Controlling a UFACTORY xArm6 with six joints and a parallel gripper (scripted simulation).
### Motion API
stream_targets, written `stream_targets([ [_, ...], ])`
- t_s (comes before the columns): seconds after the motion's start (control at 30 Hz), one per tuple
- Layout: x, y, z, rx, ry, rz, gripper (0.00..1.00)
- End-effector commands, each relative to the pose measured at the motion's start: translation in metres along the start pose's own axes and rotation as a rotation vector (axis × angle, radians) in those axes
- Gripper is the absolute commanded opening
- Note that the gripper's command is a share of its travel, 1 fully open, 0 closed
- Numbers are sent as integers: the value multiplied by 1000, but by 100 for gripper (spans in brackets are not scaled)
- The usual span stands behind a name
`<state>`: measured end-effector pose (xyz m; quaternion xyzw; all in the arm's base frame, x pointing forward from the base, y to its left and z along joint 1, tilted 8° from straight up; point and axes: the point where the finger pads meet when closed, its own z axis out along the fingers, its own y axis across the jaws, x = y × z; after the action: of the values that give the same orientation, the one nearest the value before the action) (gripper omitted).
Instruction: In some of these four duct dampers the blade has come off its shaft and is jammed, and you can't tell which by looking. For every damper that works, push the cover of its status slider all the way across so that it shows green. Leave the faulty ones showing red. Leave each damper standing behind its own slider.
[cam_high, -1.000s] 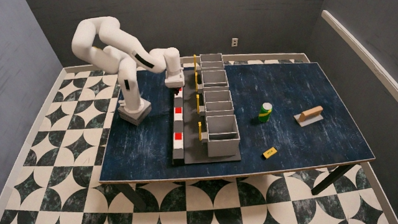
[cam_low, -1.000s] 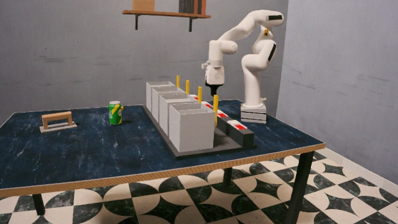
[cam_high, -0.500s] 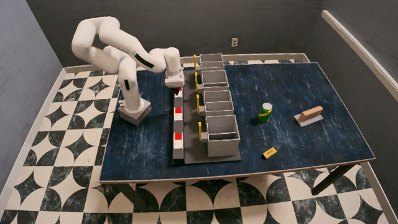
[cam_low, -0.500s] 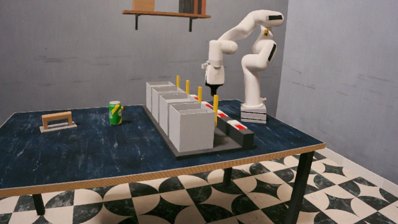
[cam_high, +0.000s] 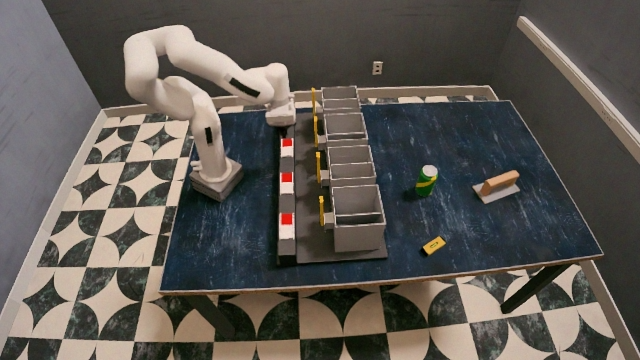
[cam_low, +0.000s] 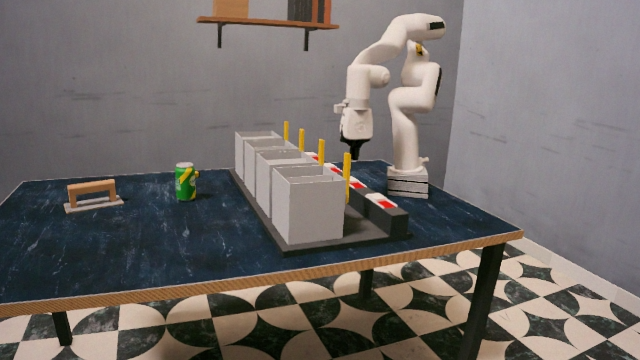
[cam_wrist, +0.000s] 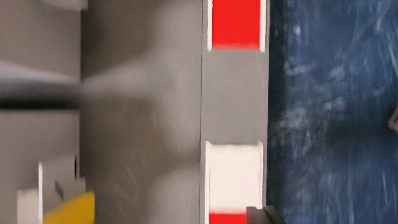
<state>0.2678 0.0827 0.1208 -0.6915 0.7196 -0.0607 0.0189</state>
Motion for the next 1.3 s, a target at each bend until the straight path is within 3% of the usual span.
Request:
stream_targets([
  [0.0, -42, -5, 1, 2, 14, 6, 0],
  [0.1, -50, -5, 1, 2, 14, 6, 0],
  [0.13, -73, -5, 2, 2, 14, 6, 0],
  [0.37, -122, -4, 3, 2, 14, 6, 0],
  [0.73, -124, -4, 3, 2, 14, 6, 0],
  [0.97, -123, -4, 42, 2, 14, 6, 0],
  [1.27, -123, -4, 43, 2, 14, 6, 0],
])
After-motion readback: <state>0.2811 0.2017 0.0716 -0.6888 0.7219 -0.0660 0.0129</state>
